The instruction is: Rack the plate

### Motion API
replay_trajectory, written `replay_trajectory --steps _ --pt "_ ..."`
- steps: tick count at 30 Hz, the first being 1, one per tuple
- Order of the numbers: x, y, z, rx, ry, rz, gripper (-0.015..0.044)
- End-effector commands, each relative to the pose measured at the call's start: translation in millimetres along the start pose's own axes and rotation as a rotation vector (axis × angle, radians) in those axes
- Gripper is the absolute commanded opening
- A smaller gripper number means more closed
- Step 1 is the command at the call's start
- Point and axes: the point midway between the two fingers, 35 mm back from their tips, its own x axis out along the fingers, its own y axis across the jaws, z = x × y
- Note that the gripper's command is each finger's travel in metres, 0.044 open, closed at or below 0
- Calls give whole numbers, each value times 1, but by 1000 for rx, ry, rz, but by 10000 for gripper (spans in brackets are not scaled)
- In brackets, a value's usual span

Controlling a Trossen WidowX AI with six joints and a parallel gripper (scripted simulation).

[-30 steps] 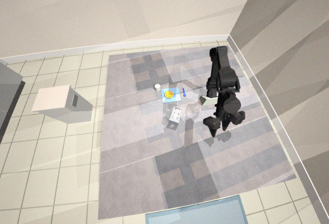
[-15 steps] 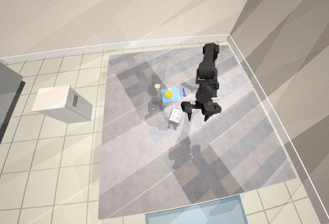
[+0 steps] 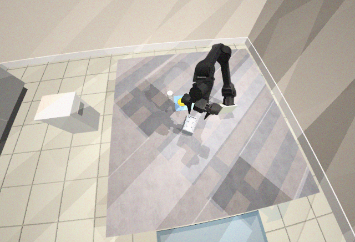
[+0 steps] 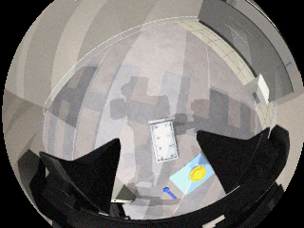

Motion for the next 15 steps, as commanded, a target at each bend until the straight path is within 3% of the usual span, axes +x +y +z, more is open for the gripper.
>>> replay_trajectory --steps 1,15 --pt "-2 -23 -19 125 41 -33 400" --pt "-7 -92 -95 555 198 -151 400"
